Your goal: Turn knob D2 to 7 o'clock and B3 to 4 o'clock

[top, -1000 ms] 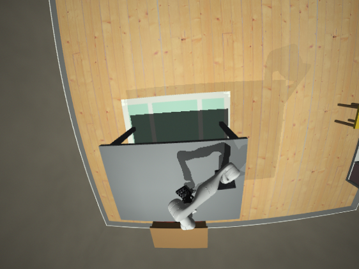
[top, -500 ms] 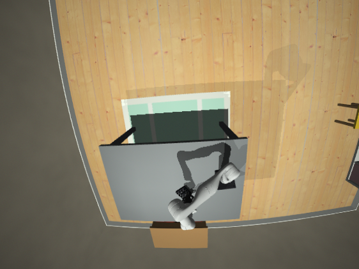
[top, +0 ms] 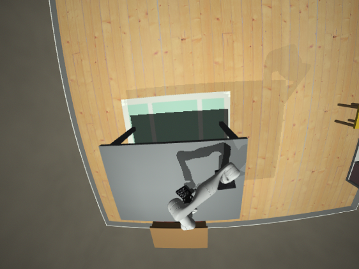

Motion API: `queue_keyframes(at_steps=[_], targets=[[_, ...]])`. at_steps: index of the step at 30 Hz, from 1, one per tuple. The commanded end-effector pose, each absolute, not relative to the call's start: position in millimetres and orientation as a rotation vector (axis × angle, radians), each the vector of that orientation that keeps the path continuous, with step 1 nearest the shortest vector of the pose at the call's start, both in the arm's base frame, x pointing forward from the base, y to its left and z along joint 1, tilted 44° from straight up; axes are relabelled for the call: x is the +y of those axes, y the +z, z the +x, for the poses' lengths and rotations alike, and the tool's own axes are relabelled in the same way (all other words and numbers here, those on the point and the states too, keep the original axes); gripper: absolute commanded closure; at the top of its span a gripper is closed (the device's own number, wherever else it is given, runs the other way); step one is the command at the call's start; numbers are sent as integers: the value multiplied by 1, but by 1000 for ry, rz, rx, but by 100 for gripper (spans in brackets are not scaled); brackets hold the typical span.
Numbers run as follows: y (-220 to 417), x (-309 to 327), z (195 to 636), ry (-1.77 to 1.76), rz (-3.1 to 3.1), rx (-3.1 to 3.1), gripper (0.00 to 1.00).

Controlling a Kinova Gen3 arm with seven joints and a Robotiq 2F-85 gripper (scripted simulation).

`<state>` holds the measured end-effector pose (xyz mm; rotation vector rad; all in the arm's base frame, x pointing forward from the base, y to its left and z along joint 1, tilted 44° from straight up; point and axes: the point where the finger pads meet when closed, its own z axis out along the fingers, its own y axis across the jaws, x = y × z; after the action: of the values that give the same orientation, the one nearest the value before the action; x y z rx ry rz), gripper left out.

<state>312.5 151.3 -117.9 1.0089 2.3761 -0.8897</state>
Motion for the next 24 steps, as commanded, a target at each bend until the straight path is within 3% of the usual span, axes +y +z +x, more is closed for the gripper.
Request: queue_keyframes(at_steps=[1,24], targets=[[-118,151,313,-903,971,2403,92],[-118,151,313,-937,861,2469,92]])
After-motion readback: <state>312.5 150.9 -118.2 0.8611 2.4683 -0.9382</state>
